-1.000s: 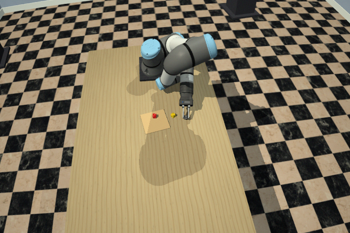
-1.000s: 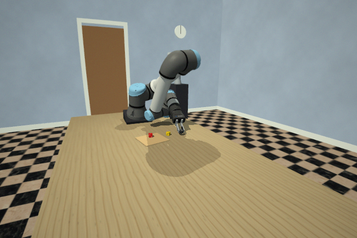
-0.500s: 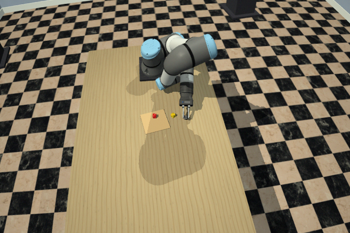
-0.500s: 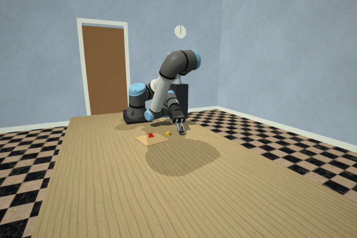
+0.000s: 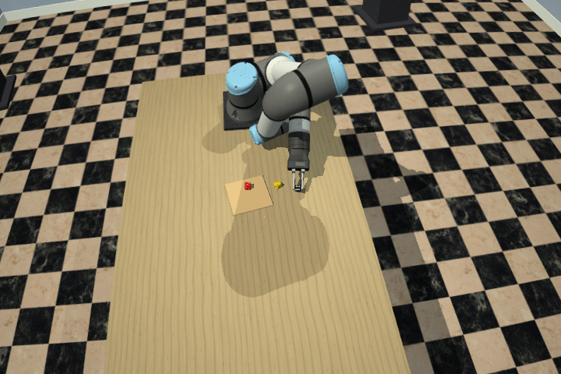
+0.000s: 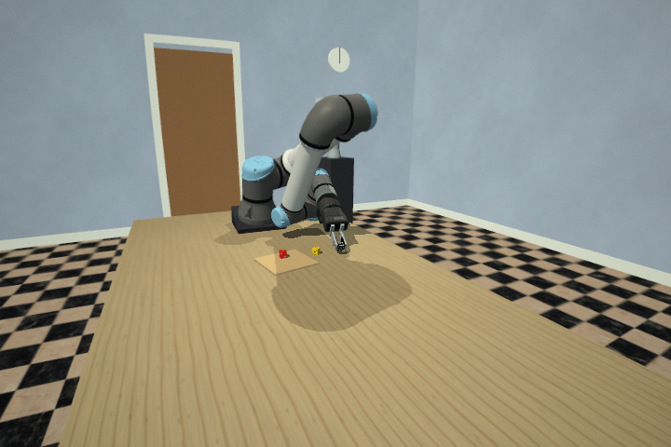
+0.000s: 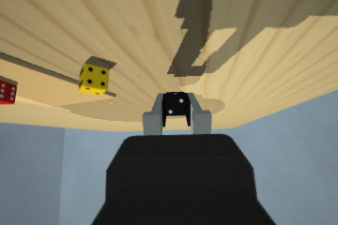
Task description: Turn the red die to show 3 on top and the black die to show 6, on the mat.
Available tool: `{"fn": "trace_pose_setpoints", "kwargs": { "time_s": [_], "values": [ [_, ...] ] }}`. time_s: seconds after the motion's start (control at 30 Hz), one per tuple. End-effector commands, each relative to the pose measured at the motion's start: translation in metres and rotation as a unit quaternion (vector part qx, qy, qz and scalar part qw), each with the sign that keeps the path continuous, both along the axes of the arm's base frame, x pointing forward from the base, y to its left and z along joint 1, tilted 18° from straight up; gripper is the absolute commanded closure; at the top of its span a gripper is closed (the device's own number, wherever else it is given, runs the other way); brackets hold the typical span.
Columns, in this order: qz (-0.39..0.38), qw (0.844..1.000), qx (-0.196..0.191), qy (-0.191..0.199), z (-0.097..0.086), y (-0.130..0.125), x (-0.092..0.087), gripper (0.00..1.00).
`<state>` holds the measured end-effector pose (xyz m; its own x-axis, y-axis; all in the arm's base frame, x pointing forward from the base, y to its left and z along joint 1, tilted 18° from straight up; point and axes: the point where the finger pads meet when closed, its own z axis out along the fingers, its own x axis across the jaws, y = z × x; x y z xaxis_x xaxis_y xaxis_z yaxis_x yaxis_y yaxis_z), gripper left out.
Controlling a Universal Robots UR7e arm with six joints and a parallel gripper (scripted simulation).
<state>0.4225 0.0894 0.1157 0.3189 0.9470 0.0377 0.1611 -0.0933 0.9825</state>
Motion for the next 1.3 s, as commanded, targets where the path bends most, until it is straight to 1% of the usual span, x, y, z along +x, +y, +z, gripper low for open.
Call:
{"fn": "trace_pose_setpoints", "kwargs": {
  "time_s": [0.0,0.33,0.93,1.27],
  "values": [
    [0.000,1.000,0.000,-0.002,0.000,0.000,0.002,0.60],
    [0.000,1.000,0.000,-0.002,-0.001,0.000,0.002,0.60],
    [0.000,1.000,0.000,-0.002,-0.010,-0.001,0.005,0.60],
    [0.000,1.000,0.000,-0.002,-0.011,-0.001,0.005,0.60]
  ]
}}
